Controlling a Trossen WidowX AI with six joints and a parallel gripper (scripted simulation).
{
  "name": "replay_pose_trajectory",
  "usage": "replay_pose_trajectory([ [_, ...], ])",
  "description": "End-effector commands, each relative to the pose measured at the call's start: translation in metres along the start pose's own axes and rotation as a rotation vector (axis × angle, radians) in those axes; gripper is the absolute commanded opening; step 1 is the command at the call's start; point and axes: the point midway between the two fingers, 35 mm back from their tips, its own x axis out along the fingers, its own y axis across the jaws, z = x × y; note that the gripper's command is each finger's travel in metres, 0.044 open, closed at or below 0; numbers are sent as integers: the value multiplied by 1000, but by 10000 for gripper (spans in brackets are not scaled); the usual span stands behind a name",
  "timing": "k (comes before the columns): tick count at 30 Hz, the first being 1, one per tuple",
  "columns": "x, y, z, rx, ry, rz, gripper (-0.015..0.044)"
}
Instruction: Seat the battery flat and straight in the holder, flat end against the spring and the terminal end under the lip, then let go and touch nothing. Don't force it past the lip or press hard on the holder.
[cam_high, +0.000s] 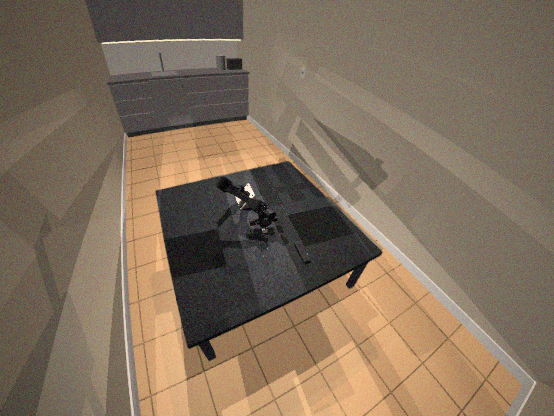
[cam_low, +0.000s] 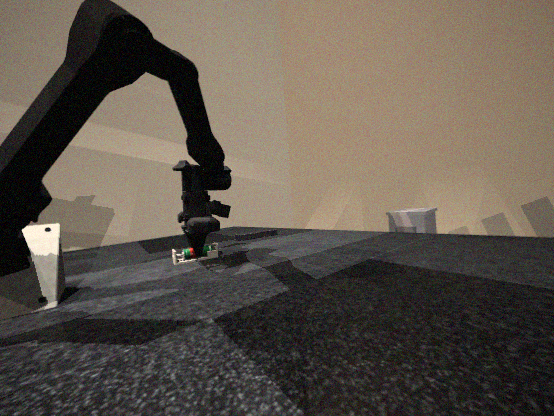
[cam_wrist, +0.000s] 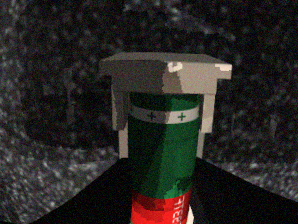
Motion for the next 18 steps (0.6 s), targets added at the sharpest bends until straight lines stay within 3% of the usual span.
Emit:
replay_pose_trajectory([
  [1,1,0,2,-8,8,-1,79],
  [17,1,0,5,-7,9,-1,79],
  [18,1,0,5,-7,9,-1,105],
])
